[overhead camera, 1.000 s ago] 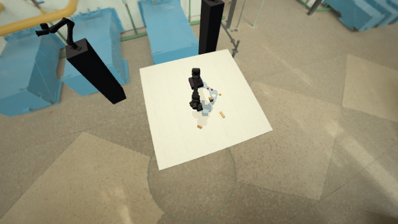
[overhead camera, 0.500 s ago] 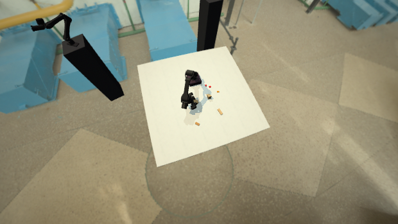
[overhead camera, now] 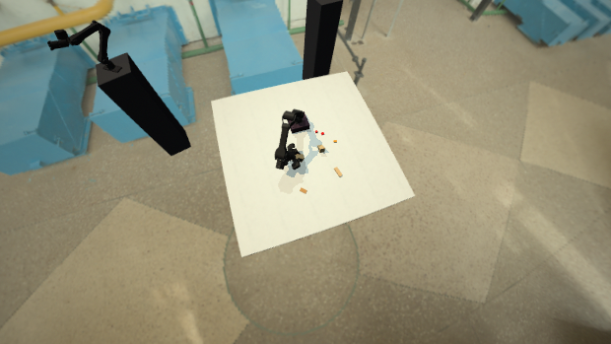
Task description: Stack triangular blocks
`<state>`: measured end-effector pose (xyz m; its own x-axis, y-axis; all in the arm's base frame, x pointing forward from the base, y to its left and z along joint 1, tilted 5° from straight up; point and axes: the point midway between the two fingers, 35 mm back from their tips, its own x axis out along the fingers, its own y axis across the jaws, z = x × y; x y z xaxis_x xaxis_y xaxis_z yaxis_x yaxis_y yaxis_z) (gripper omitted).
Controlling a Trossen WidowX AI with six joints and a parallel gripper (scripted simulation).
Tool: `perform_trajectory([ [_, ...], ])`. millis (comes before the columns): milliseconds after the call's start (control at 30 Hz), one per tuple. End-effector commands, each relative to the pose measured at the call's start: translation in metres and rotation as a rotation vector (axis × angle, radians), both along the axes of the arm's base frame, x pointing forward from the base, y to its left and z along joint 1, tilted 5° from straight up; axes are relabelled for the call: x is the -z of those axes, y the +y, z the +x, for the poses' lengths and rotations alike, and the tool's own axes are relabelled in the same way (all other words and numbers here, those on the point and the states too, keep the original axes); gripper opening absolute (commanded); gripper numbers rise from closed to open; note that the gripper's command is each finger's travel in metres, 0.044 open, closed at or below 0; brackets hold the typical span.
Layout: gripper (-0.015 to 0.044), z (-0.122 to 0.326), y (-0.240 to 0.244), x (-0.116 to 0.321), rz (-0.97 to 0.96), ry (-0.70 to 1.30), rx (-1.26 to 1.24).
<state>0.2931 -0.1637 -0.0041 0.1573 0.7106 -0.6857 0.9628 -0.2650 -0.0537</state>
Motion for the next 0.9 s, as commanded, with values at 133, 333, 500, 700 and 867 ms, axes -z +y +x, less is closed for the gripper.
perform_trajectory([
  [133, 0.0394, -0.001, 0.0, 0.0, 0.0, 0.006, 0.003],
  [333, 0.044, -0.001, 0.0, 0.0, 0.0, 0.006, 0.003],
  [500, 0.044, 0.002, -0.002, -0.02, -0.001, 0.009, 0.015],
  [700, 0.044, 0.005, -0.001, -0.1, -0.001, 0.023, 0.06],
  [867, 0.044, 0.006, -0.006, -0.096, -0.025, -0.005, 0.052],
])
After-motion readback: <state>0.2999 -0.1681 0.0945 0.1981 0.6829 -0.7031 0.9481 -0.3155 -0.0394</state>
